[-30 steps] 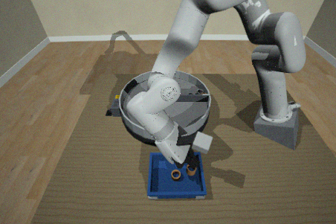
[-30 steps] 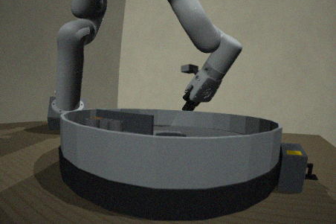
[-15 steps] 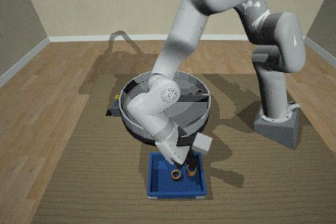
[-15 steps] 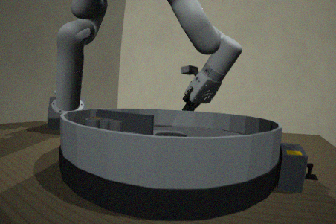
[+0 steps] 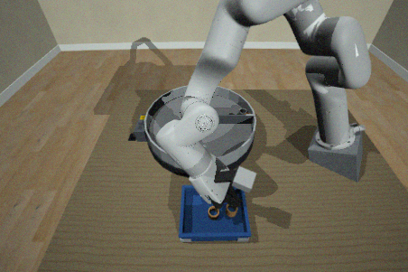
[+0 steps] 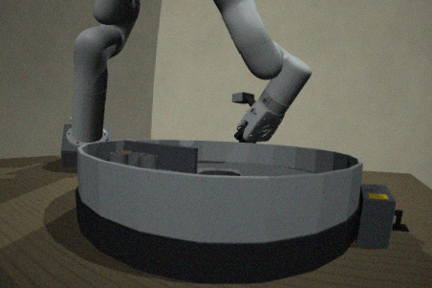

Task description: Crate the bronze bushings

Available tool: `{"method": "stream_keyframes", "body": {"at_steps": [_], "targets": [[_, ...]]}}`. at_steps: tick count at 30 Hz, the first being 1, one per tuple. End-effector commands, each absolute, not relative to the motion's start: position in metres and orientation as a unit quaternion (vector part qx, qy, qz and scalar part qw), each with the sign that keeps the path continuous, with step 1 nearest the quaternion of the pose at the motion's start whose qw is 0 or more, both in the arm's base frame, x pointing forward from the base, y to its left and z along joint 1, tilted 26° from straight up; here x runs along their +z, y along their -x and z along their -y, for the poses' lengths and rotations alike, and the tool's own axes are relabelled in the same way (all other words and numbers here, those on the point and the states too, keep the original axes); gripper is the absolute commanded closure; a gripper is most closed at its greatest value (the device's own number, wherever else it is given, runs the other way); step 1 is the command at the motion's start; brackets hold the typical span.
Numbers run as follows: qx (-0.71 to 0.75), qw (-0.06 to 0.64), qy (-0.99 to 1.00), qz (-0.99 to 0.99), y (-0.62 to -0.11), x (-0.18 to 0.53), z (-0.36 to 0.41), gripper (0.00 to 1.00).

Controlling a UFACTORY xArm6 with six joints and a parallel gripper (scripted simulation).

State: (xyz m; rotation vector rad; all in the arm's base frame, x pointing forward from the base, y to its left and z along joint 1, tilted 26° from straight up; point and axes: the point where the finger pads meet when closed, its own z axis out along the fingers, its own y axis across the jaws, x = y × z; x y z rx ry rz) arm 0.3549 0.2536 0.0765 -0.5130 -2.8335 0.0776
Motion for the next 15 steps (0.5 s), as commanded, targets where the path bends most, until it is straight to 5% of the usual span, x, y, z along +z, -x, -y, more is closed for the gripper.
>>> {"method": "stream_keyframes", "body": {"at_steps": [1, 15], "targets": [[0.025, 0.128, 0.176, 0.976, -0.3579, 0.0737, -0.2537, 1.0], [0.025, 0.128, 0.176, 0.976, -0.3621, 0.0639, -0.2512, 1.0]]}}
